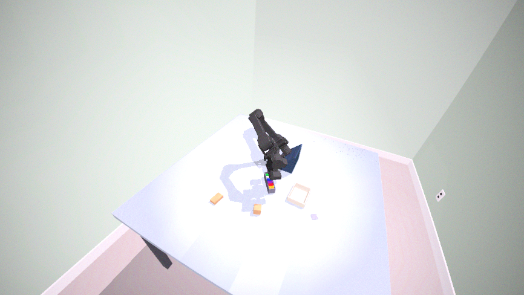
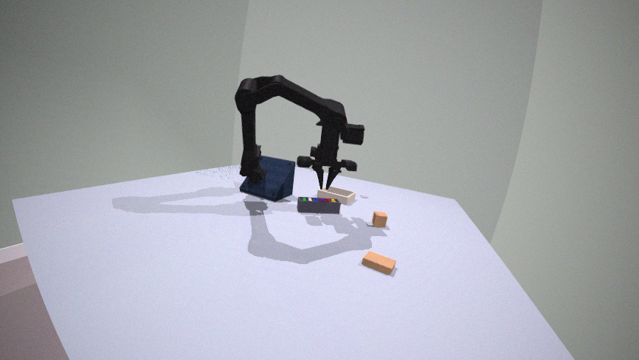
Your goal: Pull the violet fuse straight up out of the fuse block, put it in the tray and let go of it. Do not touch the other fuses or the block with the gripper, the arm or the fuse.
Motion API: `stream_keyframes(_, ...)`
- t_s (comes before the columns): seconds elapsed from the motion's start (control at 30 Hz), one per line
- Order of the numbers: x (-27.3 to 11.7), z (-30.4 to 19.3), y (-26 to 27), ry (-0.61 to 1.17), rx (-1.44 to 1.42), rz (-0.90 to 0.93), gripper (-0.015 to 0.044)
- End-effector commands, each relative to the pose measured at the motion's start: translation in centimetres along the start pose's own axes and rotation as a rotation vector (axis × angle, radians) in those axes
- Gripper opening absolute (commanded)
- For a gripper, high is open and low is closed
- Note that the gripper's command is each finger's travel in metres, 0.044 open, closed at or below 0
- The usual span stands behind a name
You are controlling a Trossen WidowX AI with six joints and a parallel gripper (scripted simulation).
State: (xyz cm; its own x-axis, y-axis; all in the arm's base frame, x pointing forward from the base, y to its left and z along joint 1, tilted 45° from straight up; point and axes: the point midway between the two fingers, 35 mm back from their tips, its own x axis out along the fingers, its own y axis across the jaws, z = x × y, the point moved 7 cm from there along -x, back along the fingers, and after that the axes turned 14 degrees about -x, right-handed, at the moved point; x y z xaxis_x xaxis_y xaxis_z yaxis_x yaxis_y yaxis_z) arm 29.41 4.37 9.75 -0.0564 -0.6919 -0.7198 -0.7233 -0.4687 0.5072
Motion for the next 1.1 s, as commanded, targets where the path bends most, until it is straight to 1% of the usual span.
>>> stream_keyframes(0.0, 0.2, -0.1, -0.2, 0.002, -0.002, 0.014, 0.0074)
stream_keyframes(1.07, 3.2, 0.0, 0.0, 0.003, -0.002, 0.014, 0.0074)
